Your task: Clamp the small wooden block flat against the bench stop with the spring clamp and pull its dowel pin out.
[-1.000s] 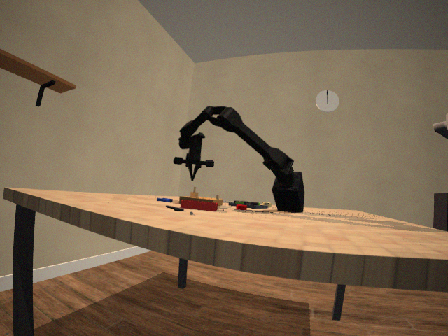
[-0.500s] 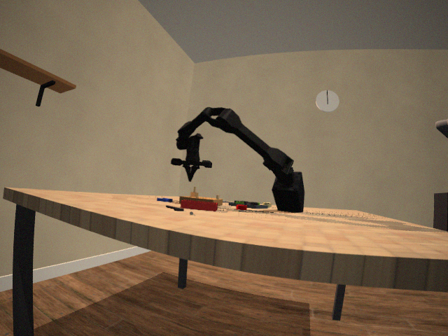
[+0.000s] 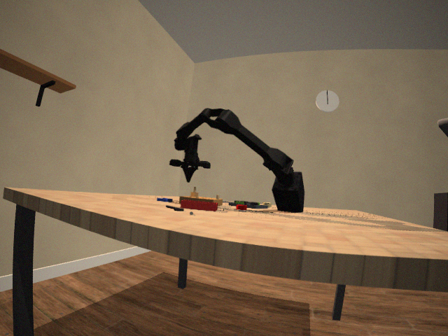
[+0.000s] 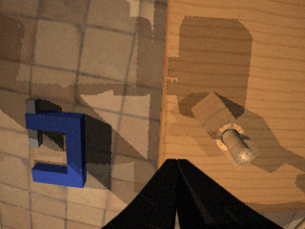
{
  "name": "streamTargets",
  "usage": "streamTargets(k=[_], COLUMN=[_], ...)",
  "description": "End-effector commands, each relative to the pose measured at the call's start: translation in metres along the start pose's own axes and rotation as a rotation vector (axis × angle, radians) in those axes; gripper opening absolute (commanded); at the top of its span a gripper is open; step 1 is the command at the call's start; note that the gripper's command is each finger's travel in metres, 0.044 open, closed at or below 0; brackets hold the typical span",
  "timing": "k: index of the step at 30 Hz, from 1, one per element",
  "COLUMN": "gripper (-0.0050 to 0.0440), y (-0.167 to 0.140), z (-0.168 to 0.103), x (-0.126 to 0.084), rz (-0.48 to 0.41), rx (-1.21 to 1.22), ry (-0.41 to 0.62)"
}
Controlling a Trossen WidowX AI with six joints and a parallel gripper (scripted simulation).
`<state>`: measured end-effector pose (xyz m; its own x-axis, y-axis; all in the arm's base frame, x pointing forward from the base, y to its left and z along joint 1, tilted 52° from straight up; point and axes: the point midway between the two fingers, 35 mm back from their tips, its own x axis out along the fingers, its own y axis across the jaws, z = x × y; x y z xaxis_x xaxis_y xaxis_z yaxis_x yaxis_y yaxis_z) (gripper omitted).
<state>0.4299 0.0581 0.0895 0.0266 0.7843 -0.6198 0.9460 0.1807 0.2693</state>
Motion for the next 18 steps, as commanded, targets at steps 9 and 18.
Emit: streamTargets(k=[9, 18], gripper=[0.0000, 0.0000], y=[-0.0021, -0.0047], z=[-0.0060, -0.0103], x=[-0.0001, -0.0003], rz=[0.003, 0.004], rx=[-0.162, -0.292], ry=[0.002, 0.002])
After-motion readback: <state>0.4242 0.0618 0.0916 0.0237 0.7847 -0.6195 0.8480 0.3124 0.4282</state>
